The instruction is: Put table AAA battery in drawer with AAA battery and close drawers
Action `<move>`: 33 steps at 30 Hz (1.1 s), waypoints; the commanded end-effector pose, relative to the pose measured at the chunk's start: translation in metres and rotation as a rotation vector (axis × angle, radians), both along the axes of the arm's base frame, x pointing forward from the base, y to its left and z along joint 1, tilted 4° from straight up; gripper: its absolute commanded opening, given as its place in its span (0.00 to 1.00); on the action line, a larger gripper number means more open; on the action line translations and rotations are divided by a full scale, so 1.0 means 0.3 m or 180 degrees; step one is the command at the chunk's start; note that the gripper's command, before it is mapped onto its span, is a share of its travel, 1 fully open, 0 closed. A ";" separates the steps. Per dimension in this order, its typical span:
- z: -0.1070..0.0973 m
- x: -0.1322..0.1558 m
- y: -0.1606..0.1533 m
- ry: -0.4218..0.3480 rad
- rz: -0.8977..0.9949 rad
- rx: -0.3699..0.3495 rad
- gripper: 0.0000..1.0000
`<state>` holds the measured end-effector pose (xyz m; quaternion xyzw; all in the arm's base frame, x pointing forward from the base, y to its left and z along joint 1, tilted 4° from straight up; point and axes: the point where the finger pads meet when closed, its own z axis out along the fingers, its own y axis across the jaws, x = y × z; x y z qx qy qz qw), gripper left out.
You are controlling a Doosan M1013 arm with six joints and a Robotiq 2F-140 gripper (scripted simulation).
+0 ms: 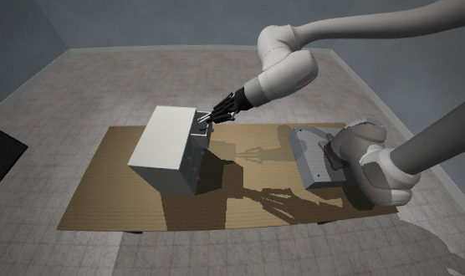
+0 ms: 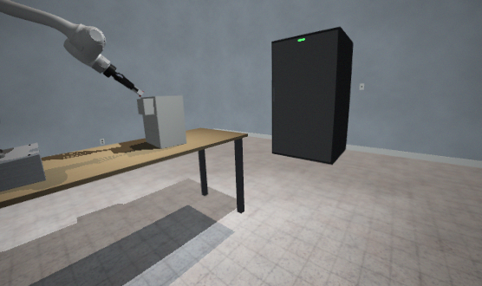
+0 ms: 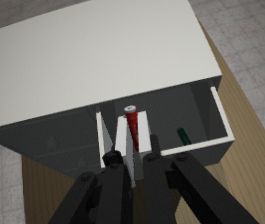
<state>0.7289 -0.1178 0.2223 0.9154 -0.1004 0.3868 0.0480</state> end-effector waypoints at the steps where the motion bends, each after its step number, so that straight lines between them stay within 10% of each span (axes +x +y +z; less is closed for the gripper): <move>1: -0.002 0.029 -0.007 0.0000 0.0000 0.0001 0.03; 33: -0.004 0.055 -0.013 0.0000 0.0000 0.0001 0.03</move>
